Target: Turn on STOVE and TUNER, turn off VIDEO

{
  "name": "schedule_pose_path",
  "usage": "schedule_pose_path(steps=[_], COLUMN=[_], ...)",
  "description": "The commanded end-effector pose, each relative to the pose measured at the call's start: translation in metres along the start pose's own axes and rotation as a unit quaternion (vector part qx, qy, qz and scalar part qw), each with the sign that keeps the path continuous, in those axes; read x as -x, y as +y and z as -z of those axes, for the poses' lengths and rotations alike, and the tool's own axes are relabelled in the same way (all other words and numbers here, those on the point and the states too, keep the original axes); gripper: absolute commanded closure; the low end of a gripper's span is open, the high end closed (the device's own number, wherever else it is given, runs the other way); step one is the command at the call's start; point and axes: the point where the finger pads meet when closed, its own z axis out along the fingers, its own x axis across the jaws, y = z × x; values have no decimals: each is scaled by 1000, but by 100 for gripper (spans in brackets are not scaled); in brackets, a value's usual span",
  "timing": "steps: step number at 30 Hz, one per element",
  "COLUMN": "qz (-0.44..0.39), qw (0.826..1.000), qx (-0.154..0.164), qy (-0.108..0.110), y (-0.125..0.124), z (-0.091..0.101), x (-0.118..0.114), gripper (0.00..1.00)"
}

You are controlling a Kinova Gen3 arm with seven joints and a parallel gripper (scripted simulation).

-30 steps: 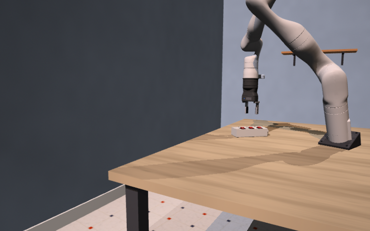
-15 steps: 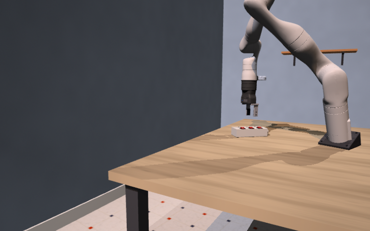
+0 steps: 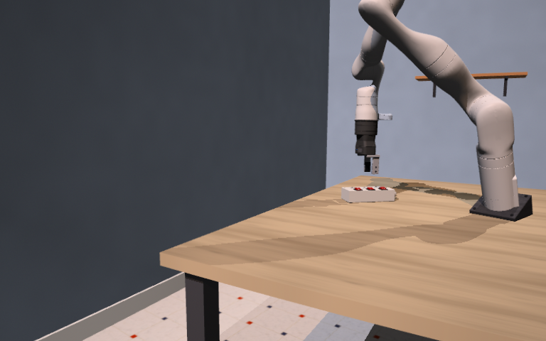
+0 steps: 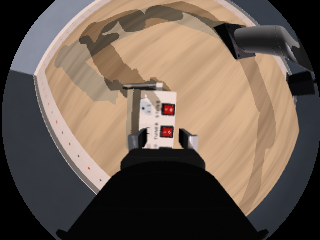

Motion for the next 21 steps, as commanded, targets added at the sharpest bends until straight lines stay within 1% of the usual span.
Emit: schedule_pose_path(steps=[1, 20, 21], qz=[-7, -27, -27], qw=[1000, 1000, 1000], qx=[-1, -1, -1], qy=[0, -1, -1], y=[1, 2, 2], z=[-1, -2, -2], x=[-1, -3, -3], gripper=[0, 0, 100])
